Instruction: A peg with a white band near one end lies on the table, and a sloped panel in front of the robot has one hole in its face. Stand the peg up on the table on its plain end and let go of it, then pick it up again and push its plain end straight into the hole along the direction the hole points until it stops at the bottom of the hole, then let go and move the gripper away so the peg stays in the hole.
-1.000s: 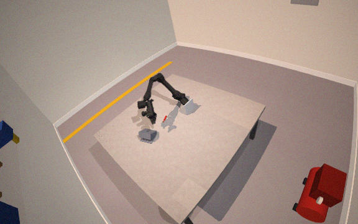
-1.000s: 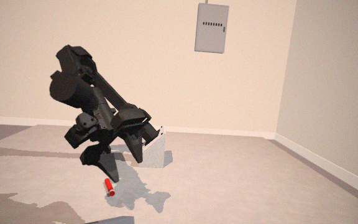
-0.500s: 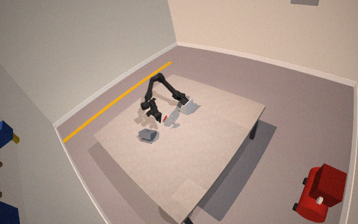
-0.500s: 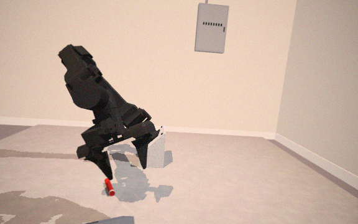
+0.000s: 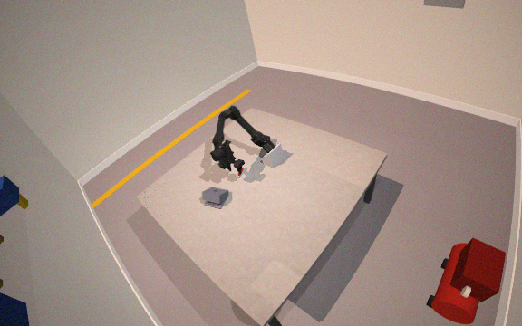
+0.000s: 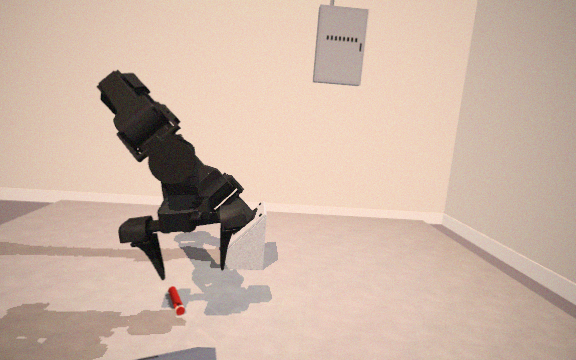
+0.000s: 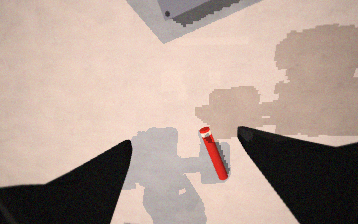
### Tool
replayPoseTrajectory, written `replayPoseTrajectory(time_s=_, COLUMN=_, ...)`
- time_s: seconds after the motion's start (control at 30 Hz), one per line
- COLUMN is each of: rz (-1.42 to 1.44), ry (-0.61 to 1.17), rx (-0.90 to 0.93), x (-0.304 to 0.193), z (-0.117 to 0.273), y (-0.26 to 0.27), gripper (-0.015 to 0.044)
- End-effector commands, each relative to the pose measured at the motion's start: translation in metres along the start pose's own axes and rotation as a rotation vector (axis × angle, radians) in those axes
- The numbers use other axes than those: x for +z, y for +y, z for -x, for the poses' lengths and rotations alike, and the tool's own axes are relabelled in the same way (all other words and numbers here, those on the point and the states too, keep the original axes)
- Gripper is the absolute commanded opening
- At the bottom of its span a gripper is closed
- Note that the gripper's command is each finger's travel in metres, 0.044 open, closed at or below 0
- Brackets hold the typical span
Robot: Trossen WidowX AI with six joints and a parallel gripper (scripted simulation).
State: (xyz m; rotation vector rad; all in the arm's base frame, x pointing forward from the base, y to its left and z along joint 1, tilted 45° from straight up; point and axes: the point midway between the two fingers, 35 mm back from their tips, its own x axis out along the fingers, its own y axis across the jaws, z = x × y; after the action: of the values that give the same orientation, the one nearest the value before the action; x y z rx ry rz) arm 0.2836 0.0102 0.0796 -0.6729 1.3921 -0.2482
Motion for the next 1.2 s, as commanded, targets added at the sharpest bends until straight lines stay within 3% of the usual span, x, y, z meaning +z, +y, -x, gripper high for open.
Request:
replayPoseTrajectory(time_s=0.0, rz=0.119, ry=0.044, rx=-0.062, x=-0.012, z=0.001, y=-0.006, gripper=0.0440)
replayPoseTrajectory(time_s=0.27, rz=0.307, ry=0.117, rx=-0.156, x=-0.029, z=0.004, y=-0.017, gripper=0.0440)
replayPoseTrajectory(time_s=1.17, rz=0.311, ry=0.117, rx=-0.155, x=-0.029, z=-0.027, y=-0.021, gripper=0.0440)
